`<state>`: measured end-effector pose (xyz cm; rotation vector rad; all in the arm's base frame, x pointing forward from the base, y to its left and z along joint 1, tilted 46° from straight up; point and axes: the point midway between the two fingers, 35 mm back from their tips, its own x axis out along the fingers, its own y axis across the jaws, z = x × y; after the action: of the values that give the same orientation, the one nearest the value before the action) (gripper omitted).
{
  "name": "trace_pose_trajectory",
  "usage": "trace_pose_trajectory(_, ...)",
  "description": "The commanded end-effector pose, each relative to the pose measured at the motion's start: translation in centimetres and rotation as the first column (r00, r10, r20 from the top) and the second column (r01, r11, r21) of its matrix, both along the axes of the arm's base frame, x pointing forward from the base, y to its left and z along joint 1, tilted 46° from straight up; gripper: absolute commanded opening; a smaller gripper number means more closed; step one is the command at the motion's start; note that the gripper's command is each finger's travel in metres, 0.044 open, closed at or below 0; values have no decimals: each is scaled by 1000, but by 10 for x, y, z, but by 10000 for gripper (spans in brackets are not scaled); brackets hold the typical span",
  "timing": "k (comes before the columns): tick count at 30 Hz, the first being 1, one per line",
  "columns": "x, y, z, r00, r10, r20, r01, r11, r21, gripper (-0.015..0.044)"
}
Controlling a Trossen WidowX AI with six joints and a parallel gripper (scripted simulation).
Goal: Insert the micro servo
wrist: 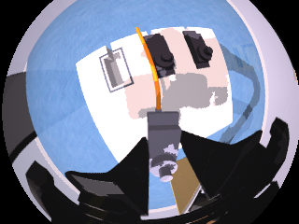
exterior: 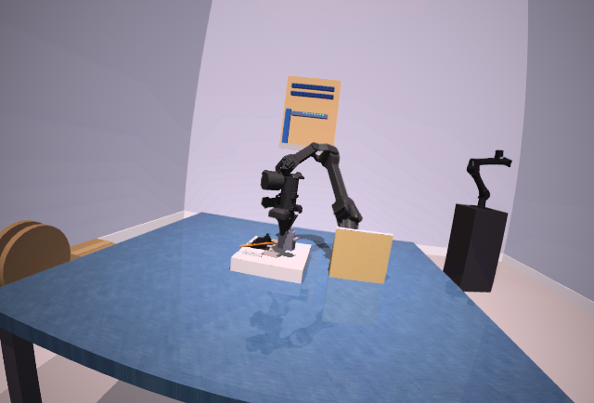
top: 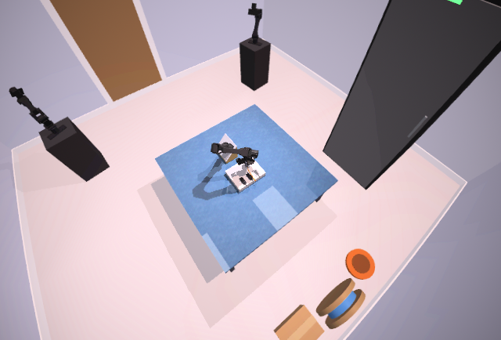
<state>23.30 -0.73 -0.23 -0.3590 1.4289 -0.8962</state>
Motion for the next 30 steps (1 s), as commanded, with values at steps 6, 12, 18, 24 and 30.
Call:
trace_pose_trajectory(6,4,14,-16,1000,-5,-2,5,1000,4,0)
trace_pose_trajectory(12,6,25,-27,1000,-1,-5,1,1000,5,0)
trace_pose_trajectory(18,6,25,-27,993,79,-86,-77,997,21,0)
trace_pose_trajectory(24,6,25,-27,984,121,-127,-118,993,31,0)
trace_pose_trajectory(30,19,23,-27,985,121,-127,-118,993,31,0)
